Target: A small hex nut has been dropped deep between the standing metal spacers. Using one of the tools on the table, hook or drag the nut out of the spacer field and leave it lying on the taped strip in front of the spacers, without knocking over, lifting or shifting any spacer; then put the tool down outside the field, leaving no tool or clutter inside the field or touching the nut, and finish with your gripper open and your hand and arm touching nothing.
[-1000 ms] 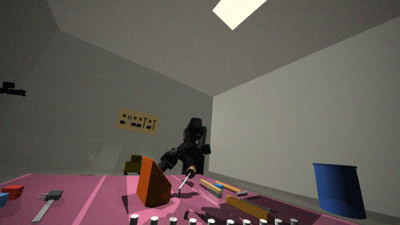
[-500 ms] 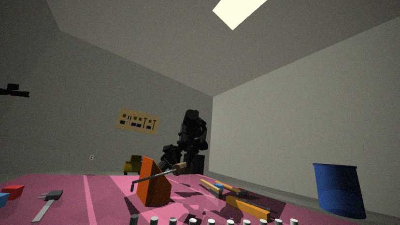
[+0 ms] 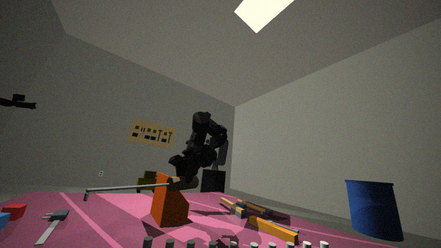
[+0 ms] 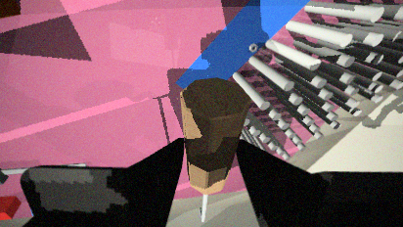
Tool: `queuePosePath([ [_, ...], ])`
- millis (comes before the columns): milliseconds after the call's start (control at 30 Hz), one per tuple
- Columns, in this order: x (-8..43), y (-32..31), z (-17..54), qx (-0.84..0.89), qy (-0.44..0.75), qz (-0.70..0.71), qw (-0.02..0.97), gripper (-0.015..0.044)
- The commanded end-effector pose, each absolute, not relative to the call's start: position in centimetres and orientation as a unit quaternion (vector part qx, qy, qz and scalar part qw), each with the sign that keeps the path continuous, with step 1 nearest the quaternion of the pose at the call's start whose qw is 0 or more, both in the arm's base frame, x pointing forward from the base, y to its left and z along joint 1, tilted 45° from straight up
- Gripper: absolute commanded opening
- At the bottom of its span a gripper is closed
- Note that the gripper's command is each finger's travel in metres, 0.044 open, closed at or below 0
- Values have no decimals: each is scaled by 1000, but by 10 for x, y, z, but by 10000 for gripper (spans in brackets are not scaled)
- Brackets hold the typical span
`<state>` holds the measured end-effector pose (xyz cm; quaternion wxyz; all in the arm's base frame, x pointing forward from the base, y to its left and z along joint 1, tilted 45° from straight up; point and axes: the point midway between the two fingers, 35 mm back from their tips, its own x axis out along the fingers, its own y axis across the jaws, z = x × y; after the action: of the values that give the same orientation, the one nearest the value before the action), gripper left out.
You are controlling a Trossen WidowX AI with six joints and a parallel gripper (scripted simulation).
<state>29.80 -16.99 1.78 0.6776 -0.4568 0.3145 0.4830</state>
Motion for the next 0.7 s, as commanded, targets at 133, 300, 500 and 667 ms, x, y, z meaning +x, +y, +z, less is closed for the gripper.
queuePosePath([
  [133, 302, -205, -5, -418, 375, 461, 687, 0],
  [300, 301, -224, -24, -389, 411, 450, 691, 0],
  [500, 298, -245, -48, -353, 452, 436, 693, 0],
  [667, 293, -261, -69, -323, 486, 422, 694, 0],
])
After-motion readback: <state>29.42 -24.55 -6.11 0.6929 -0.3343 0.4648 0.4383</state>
